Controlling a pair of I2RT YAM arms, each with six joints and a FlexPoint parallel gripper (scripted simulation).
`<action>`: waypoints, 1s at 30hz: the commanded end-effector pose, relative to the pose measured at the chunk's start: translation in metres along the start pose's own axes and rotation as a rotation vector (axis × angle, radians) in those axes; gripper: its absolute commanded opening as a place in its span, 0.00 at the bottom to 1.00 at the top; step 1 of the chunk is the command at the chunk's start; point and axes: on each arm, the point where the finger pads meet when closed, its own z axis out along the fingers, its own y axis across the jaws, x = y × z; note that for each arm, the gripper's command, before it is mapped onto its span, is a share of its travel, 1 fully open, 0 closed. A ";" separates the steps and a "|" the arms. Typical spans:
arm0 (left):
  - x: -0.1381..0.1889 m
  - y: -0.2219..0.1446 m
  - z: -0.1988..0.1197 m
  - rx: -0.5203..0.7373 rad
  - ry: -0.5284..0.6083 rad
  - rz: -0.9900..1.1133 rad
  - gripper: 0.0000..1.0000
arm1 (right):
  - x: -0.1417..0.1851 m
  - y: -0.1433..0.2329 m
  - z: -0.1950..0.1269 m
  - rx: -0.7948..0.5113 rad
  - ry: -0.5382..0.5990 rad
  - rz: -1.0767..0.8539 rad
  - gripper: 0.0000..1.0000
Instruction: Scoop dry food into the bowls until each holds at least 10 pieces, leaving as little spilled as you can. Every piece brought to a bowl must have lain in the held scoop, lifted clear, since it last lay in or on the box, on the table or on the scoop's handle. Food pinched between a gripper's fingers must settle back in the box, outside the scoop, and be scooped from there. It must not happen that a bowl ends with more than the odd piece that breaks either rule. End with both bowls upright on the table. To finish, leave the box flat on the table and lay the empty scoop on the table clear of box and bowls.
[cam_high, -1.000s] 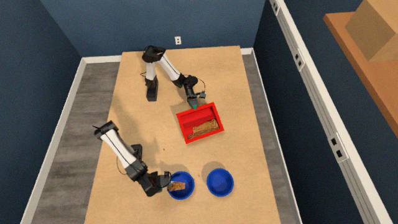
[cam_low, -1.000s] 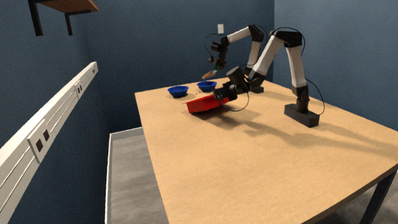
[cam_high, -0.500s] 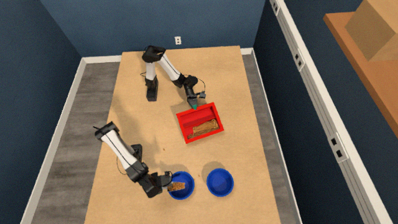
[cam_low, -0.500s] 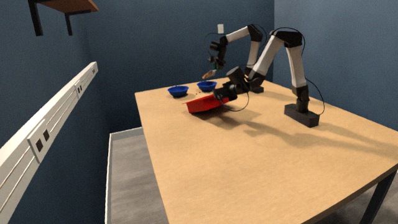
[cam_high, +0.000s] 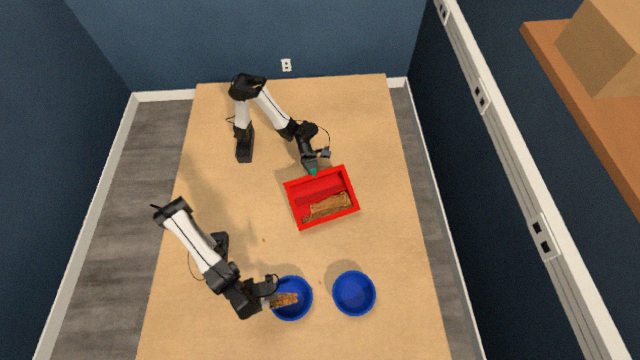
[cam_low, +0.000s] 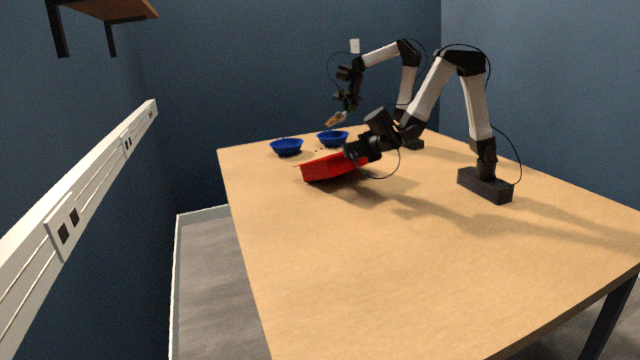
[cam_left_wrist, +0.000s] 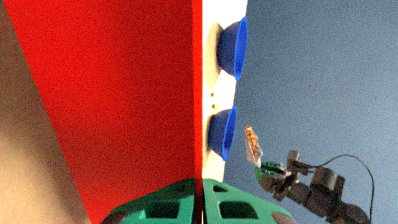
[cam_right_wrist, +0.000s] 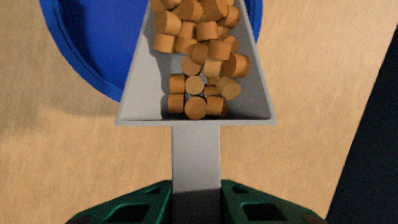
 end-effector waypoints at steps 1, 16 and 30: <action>0.001 -0.005 0.001 0.022 0.016 0.037 0.00 | -0.008 -0.013 -0.007 0.039 -0.005 -0.047 0.00; 0.001 -0.005 0.001 0.022 0.016 0.037 0.00 | 0.000 0.001 -0.004 0.009 -0.010 -0.024 0.00; 0.001 -0.005 0.001 0.022 0.016 0.037 0.00 | -0.004 0.000 -0.004 0.017 -0.020 -0.023 0.00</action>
